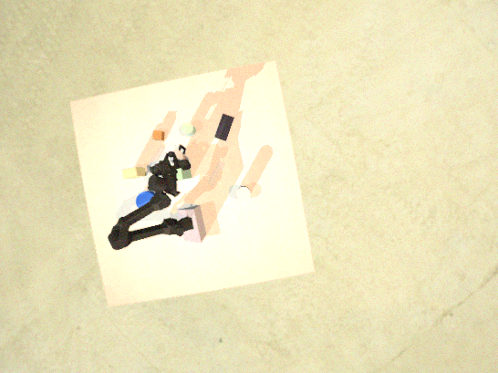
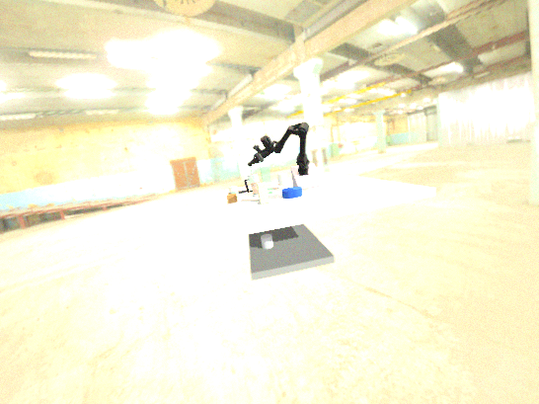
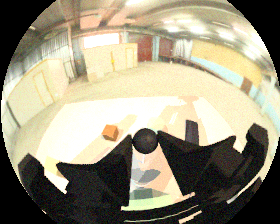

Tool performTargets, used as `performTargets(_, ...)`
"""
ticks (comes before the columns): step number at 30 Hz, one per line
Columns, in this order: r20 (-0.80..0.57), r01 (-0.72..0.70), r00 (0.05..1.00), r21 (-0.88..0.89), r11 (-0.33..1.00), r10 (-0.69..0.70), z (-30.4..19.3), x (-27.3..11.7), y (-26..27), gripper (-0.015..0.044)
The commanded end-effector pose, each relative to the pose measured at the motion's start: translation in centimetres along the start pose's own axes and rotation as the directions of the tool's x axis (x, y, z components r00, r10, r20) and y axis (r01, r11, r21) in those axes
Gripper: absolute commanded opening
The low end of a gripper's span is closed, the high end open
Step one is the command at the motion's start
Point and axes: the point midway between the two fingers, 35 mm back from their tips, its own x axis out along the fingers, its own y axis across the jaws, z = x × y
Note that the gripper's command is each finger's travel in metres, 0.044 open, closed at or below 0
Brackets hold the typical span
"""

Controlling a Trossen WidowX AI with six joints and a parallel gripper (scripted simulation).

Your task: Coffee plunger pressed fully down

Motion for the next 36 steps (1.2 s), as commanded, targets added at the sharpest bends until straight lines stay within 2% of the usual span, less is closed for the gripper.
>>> performTargets(1,-0.074,-0.008,0.997,0.05,0.999,0.011,-3.4,0.9,0.2,0.013)
performTargets(14,-0.07,-0.011,0.997,0.052,0.999,0.015,-3.8,2.3,0.2,0.013)
performTargets(36,-0.07,-0.012,0.997,0.051,0.999,0.015,-3.6,2.5,-0.3,0.013)
